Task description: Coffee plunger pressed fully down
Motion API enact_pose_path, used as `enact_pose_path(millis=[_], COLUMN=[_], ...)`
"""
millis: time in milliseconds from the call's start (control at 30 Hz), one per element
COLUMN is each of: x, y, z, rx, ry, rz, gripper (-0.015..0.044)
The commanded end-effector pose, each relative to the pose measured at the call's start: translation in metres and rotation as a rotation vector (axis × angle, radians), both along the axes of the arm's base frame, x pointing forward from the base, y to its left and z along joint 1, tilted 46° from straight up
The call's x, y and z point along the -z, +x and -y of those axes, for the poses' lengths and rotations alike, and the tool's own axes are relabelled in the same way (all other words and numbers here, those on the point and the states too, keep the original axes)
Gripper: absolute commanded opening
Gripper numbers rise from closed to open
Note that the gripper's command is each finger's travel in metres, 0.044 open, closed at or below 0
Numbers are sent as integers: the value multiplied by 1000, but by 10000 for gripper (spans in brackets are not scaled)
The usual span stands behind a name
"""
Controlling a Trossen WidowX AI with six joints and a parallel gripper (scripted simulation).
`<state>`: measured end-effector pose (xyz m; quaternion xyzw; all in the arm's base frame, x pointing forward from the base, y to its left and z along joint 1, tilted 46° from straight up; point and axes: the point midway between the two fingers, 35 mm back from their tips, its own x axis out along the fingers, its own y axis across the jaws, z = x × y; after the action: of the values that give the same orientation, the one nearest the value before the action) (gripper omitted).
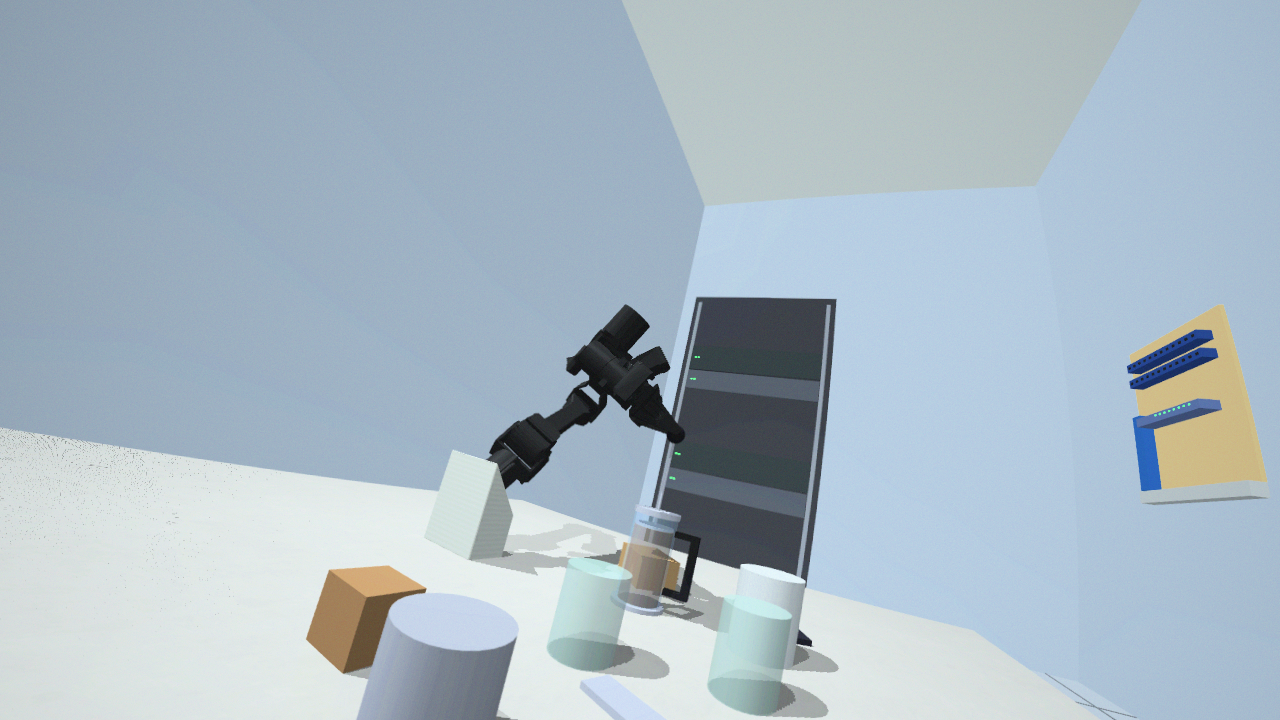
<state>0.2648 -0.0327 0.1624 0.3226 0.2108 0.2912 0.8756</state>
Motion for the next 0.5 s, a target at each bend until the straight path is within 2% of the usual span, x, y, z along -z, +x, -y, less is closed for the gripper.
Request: enact_pose_path(millis=[0,467], x=[12,31], y=[0,2], z=[-6,-19], rx=[-2,-6], ry=[-4,-14], rz=[-23,-32], gripper=[112,112])
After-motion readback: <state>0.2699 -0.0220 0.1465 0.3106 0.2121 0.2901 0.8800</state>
